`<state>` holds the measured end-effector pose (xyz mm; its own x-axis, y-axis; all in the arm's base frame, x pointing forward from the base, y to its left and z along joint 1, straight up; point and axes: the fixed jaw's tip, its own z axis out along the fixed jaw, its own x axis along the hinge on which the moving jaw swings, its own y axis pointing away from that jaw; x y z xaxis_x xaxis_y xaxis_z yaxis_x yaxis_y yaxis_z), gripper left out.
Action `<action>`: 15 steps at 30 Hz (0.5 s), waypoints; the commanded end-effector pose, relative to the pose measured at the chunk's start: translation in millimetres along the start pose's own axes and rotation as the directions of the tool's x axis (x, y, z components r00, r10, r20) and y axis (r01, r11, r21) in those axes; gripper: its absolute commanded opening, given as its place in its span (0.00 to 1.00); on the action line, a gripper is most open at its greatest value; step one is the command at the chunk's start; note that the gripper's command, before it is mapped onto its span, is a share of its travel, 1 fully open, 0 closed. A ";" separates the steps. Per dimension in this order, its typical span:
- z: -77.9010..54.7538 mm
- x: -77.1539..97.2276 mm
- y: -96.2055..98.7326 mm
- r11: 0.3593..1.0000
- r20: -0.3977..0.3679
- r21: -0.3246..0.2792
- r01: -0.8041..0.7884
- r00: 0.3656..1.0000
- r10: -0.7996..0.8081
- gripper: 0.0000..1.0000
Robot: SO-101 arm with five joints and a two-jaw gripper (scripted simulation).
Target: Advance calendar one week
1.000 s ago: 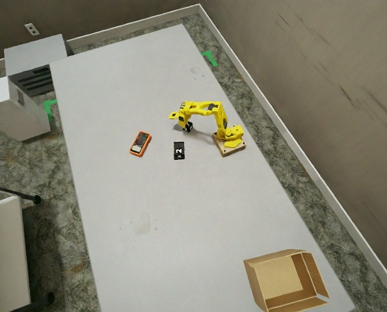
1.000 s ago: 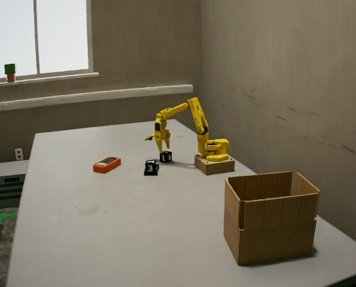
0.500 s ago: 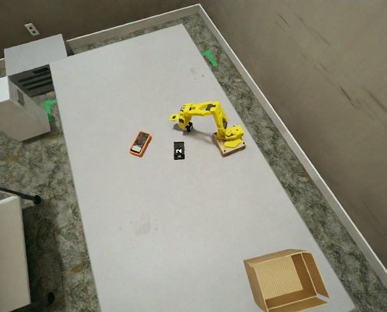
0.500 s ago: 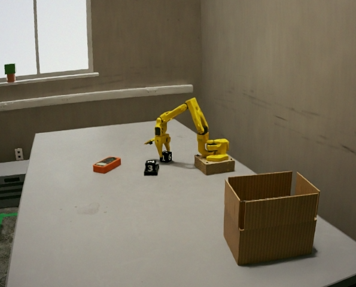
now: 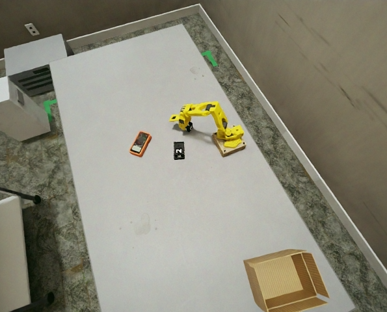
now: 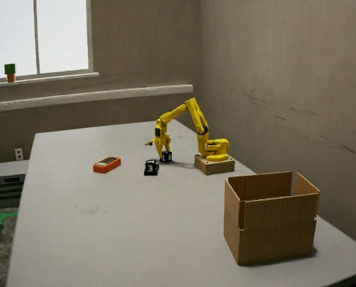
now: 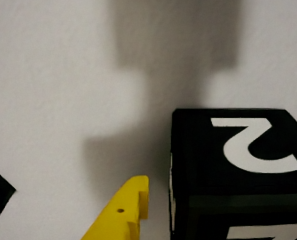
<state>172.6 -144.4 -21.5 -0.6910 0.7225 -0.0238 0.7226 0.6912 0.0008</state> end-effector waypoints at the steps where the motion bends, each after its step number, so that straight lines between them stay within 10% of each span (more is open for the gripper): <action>1: 4.0 4.5 2.1 1.000 -0.020 0.000 0.003 1.000 -0.003 0.35; 15: 4.0 4.5 0.7 1.000 -0.020 0.000 0.003 1.000 -0.003 0.33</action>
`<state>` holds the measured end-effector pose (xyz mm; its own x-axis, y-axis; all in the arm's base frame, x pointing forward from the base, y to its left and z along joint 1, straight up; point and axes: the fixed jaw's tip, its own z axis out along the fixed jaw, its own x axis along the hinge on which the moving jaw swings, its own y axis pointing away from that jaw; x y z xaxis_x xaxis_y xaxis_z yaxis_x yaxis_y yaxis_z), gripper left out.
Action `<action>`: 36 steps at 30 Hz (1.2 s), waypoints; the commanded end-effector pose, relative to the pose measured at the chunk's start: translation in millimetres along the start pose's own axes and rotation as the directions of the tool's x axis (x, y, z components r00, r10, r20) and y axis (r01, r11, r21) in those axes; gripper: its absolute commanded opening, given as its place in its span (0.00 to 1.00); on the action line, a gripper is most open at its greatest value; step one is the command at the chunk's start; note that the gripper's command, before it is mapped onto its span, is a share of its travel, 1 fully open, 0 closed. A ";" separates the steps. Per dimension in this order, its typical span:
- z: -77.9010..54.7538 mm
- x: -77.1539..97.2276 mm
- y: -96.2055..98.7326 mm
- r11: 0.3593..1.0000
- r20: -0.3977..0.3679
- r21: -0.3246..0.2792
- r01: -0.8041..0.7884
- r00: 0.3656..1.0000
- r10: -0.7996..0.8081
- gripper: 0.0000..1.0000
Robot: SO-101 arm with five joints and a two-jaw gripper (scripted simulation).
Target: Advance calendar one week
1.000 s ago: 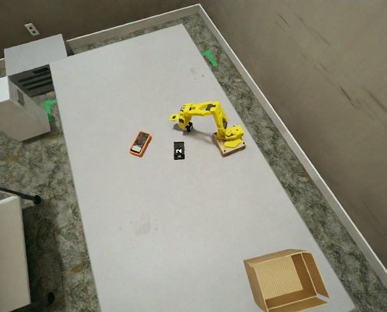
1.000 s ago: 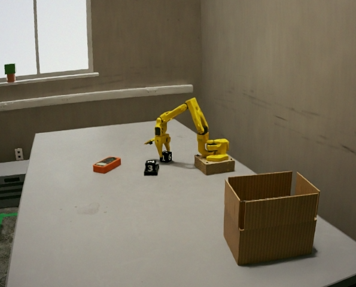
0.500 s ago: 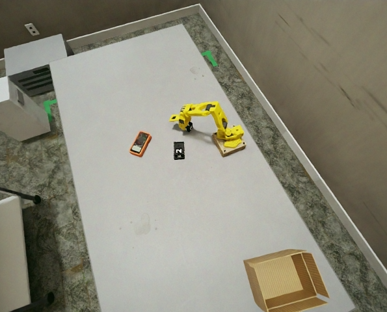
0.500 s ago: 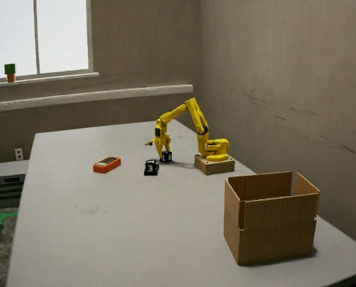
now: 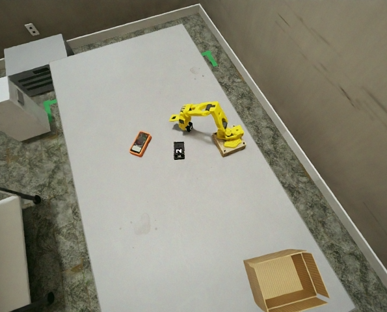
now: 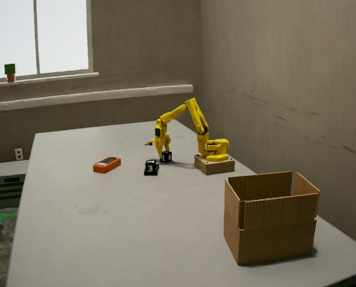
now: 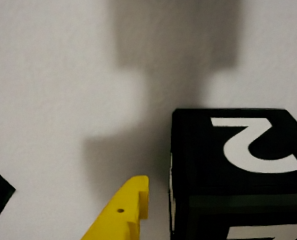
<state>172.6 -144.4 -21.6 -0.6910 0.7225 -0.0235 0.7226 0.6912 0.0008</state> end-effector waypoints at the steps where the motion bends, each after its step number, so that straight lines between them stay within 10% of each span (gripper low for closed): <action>1: 3.9 4.4 0.5 1.000 -0.020 0.000 0.003 1.000 -0.003 0.33; 36: 3.9 4.4 -3.9 1.000 -0.020 0.001 0.003 1.000 -0.003 0.26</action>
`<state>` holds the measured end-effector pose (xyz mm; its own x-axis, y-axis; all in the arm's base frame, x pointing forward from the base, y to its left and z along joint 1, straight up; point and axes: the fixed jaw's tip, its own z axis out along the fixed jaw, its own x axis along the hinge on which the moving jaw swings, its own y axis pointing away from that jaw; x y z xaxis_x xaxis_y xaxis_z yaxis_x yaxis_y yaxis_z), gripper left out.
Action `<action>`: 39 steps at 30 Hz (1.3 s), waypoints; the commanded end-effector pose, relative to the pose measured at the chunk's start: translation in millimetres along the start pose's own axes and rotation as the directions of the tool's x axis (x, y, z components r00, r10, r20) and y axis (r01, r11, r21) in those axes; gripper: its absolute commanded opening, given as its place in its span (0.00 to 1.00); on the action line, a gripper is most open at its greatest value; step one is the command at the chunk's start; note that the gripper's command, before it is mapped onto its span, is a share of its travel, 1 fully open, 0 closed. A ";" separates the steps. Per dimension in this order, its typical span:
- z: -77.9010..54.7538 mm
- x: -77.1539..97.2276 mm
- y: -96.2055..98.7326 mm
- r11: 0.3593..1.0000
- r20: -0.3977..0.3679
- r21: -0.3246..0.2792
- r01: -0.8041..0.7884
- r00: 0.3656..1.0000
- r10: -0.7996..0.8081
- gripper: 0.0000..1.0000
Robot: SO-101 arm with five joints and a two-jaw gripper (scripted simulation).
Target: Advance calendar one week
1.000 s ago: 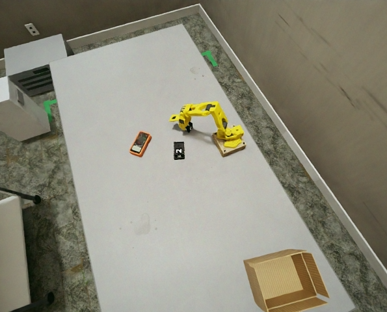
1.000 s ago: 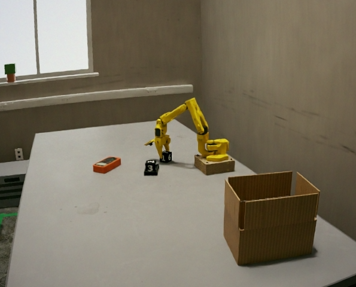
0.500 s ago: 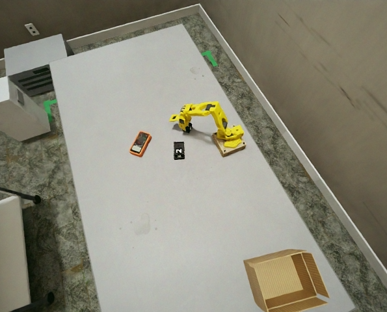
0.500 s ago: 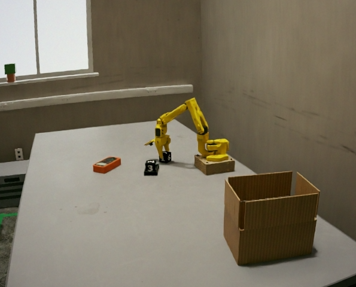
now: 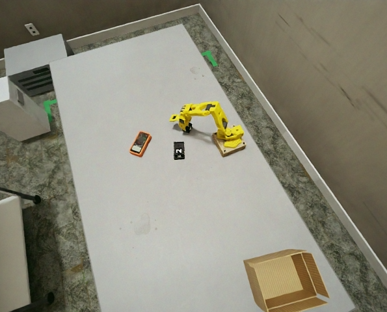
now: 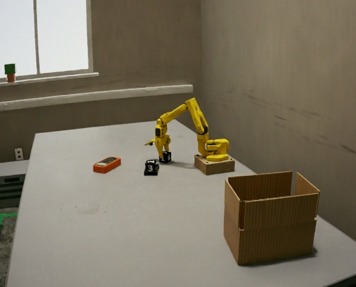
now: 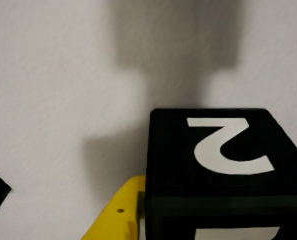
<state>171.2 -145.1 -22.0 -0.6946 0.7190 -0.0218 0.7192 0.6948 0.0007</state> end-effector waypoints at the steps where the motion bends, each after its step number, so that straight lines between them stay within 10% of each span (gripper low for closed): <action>1: 3.6 3.9 -2.4 1.000 -0.018 0.001 -0.002 1.000 0.002 0.26; 39: -2.4 3.0 -1.8 1.000 -0.018 0.001 -0.002 1.000 0.002 0.00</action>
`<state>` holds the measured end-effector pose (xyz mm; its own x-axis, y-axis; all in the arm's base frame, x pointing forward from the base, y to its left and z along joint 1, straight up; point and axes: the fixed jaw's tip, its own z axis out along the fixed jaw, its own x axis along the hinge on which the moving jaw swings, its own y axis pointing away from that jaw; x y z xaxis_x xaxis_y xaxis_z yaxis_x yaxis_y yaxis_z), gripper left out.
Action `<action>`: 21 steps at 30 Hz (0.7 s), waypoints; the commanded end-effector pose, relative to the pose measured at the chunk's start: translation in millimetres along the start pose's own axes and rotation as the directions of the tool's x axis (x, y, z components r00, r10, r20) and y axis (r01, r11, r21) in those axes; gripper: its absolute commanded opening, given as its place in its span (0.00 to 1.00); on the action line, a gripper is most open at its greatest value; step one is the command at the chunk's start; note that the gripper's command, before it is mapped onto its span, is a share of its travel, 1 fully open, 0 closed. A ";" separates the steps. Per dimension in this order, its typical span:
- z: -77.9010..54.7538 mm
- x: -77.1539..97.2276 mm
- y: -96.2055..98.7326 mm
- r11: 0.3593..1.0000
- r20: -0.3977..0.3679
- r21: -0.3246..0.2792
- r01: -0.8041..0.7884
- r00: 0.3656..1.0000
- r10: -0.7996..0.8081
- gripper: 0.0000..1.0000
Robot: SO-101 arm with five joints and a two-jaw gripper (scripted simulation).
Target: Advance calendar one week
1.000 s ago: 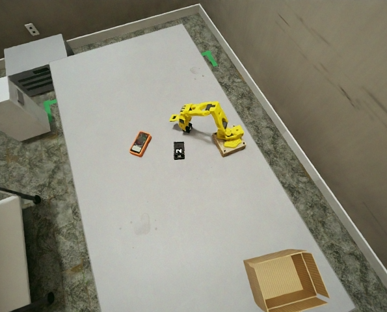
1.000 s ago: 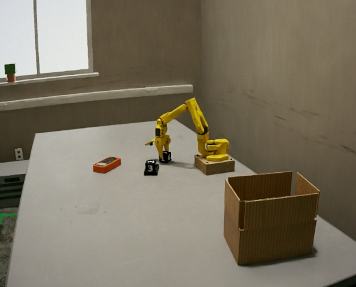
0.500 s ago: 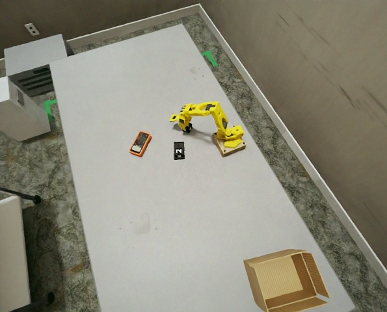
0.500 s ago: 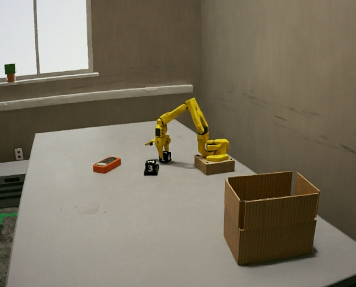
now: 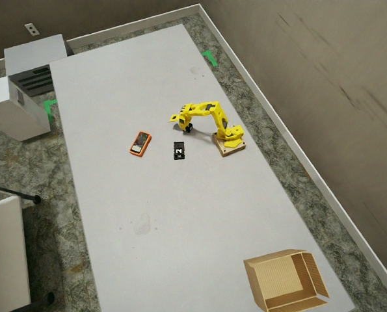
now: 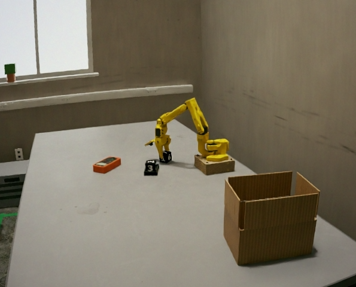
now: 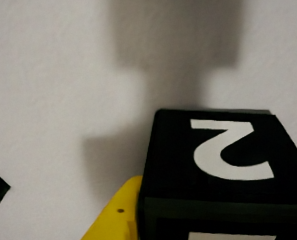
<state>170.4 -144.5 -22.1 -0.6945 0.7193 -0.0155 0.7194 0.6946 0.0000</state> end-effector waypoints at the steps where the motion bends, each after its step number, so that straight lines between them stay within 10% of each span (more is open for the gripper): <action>1: -4.6 1.8 -1.4 1.000 -0.012 0.000 -0.002 1.000 0.002 0.00; 21: -46.7 2.1 2.4 1.000 -0.012 0.000 -0.002 1.000 0.002 0.00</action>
<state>166.6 -141.0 16.6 -0.6913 0.7223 0.0186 0.7224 0.6915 -0.0023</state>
